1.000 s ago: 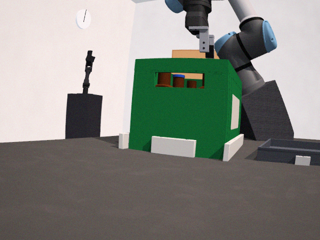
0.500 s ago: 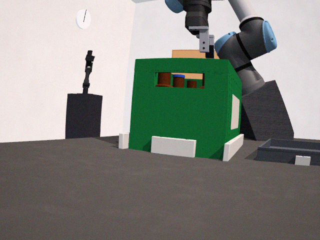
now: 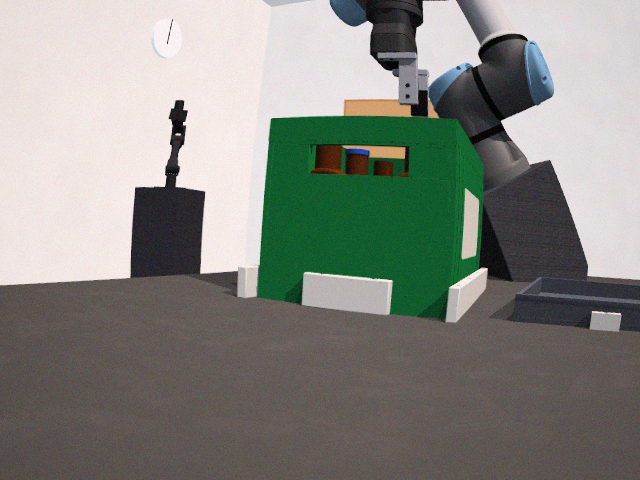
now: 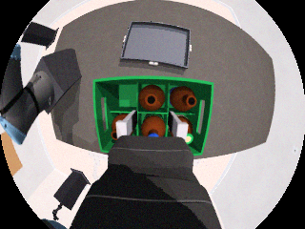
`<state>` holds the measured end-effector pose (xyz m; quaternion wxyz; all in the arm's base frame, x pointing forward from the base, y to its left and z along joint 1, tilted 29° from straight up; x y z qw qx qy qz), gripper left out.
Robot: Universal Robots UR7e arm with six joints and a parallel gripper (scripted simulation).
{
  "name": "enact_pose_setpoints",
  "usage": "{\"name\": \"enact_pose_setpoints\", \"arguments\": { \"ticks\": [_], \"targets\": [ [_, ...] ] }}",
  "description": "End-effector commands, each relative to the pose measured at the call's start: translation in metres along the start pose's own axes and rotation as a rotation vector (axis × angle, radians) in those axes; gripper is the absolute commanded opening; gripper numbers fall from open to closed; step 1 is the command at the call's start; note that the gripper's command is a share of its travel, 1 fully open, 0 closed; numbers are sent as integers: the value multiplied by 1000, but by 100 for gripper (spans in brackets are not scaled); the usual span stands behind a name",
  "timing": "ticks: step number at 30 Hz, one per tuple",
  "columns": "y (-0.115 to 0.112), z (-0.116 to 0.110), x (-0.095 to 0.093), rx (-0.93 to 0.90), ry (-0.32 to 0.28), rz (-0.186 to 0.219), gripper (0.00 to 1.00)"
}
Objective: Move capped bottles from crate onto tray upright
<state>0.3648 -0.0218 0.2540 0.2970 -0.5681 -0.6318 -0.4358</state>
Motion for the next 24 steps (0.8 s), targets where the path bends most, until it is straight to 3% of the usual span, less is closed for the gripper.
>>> {"name": "enact_pose_setpoints", "arguments": {
  "ticks": [1,8,24],
  "targets": [
    [0,0,0,0,0,-1,100],
    [0,0,0,0,0,-1,100],
    [-2,-50,-5,192,0,-1,100]
  ]
}}
Point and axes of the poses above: the point where the finger pads meet when closed, its own x axis back along the fingers, its own y axis across the jaws, z = x × y, the point moved 10 cm from there along x, back along the fingers, and after that the axes turned 1 degree about x, right-handed, at the moved point
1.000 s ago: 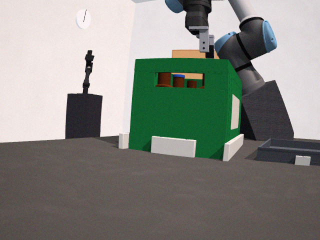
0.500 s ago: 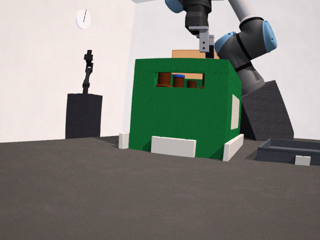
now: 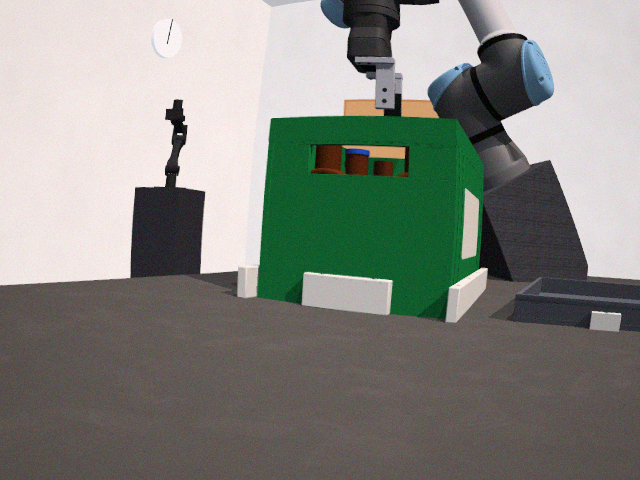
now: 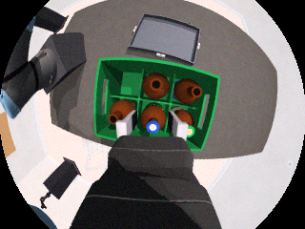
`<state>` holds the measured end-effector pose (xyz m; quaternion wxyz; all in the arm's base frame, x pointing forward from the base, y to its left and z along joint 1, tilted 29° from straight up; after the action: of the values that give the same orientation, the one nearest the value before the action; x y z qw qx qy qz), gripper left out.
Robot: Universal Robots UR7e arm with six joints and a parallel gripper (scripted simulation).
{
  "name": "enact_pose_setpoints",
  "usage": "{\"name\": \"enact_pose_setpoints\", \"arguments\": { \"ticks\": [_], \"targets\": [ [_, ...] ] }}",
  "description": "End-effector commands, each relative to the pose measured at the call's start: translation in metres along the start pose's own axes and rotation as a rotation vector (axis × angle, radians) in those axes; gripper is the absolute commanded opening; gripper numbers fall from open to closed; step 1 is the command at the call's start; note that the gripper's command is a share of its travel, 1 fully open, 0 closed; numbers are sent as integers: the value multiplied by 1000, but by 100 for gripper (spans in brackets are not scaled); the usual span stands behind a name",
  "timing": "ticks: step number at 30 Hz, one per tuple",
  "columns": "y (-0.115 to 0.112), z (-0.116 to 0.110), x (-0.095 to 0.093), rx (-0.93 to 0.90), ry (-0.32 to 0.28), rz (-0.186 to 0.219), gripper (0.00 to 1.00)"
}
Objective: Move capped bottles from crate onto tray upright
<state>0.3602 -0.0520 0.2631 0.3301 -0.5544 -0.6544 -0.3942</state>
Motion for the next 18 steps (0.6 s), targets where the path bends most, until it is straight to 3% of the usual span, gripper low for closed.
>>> {"name": "enact_pose_setpoints", "arguments": {
  "ticks": [1,2,18],
  "targets": [
    [-2,-18,0,73,6,-12,100],
    [0,-5,0,24,-1,-1,100],
    [-3,-32,-3,203,0,-4,100]
  ]
}}
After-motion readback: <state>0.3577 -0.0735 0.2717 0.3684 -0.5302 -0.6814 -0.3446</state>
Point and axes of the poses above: the point where the finger pads meet when closed, its own x axis back along the fingers, its own y axis across the jaws, z = x × y, the point moved 10 cm from there along x, back along the fingers, and after that the axes turned 1 degree about x, right-handed, at the moved point
